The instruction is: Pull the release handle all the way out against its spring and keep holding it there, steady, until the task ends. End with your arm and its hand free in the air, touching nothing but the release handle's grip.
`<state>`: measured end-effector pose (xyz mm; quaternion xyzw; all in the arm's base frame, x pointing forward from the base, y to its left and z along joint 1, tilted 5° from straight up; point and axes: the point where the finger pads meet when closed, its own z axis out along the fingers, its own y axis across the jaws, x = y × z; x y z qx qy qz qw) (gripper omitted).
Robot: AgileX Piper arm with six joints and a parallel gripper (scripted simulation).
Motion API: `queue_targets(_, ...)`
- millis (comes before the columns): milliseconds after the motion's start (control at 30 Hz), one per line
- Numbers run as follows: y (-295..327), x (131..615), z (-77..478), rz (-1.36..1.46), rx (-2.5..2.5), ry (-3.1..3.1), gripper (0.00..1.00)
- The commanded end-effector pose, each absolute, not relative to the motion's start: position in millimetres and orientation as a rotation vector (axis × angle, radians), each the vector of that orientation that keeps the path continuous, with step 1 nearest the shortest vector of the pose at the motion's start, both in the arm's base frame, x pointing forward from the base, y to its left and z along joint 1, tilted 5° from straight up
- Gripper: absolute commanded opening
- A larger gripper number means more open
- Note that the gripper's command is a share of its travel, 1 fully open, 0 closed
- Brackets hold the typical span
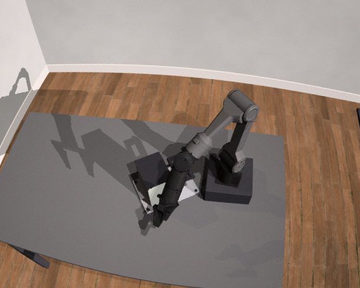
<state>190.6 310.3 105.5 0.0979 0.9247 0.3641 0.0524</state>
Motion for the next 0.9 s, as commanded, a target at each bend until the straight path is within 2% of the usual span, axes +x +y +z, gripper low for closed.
queue_targets(0, 287.8, 195.4, 105.8, 1.04, 0.35, 2.864, 1.0)
queue_targets(133, 214.5, 202.9, 97.1, 0.789, 0.563, 2.971, 1.0)
queue_targets(200, 214.5, 202.9, 97.1, 0.789, 0.563, 2.971, 1.0)
queue_targets(400, 79.0, 193.1, 90.1, 0.21, 1.064, 2.959, 1.0)
queue_targets(500, 32.6, 182.1, 93.7, -0.007, 1.256, 2.883, 1.0)
queue_targets(600, 10.8, 175.0, 96.6, -0.112, 1.349, 2.833, 1.0)
queue_targets(767, 7.5, 173.9, 96.7, -0.131, 1.364, 2.826, 1.0)
queue_targets(800, 7.7, 173.9, 96.6, -0.129, 1.363, 2.827, 0.0)
queue_targets(867, 7.6, 173.9, 96.6, -0.13, 1.363, 2.827, 0.0)
